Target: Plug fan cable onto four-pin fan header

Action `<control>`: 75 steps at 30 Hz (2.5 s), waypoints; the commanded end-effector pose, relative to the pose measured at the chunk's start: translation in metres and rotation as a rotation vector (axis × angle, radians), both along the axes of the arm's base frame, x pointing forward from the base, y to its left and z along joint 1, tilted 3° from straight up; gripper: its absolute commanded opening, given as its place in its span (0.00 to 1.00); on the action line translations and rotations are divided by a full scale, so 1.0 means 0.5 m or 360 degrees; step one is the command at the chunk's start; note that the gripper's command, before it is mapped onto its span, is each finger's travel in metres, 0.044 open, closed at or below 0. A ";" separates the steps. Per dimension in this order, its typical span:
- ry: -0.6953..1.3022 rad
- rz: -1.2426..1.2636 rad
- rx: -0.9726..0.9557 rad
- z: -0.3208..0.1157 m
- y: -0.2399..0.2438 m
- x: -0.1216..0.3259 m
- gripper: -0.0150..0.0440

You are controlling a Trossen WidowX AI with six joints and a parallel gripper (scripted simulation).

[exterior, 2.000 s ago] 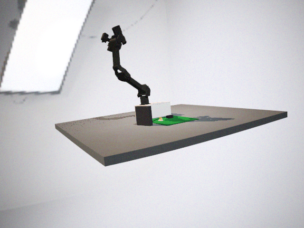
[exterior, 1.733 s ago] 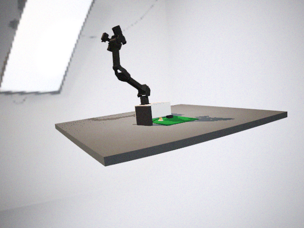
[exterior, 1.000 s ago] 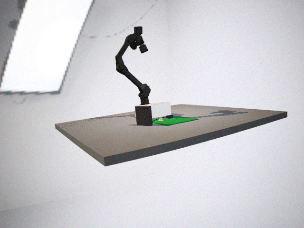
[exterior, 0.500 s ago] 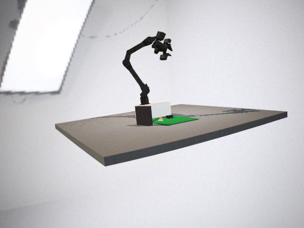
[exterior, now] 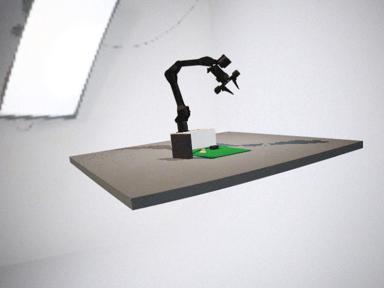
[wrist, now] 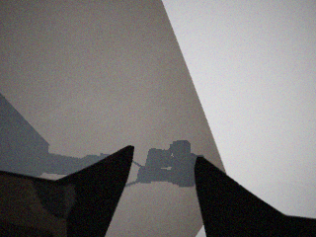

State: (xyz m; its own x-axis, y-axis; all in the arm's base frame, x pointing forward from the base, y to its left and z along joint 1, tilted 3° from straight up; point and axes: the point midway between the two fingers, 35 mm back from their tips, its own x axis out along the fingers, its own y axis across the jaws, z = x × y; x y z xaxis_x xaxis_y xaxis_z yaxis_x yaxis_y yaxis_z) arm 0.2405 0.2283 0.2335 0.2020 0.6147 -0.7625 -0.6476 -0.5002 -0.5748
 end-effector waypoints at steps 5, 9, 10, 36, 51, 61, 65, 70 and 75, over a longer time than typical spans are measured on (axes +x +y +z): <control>0.0244 -0.0432 -0.0249 -0.136 -0.105 0.077 0.61; 0.0403 -0.0715 -0.0452 -0.232 -0.205 0.109 0.61; 0.0446 -0.0784 -0.0504 -0.256 -0.232 0.113 0.61; 0.0808 -0.1253 -0.0881 -0.514 -0.432 0.072 0.61; 0.0808 -0.1253 -0.0881 -0.561 -0.432 0.072 0.61; 0.0808 -0.1253 -0.0881 -0.591 -0.432 0.069 0.61; 0.0808 -0.1253 -0.0881 -0.591 -0.432 0.069 0.61; 0.0805 -0.1243 -0.0871 -0.588 -0.430 0.072 0.52; 0.0805 -0.1243 -0.0871 -0.588 -0.430 0.072 0.37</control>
State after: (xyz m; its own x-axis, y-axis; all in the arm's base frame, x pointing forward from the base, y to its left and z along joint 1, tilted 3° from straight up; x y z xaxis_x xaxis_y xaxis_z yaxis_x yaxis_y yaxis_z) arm 0.2761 0.0134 -0.0608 -0.0263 0.0028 -0.9997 -0.9986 0.0465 0.0264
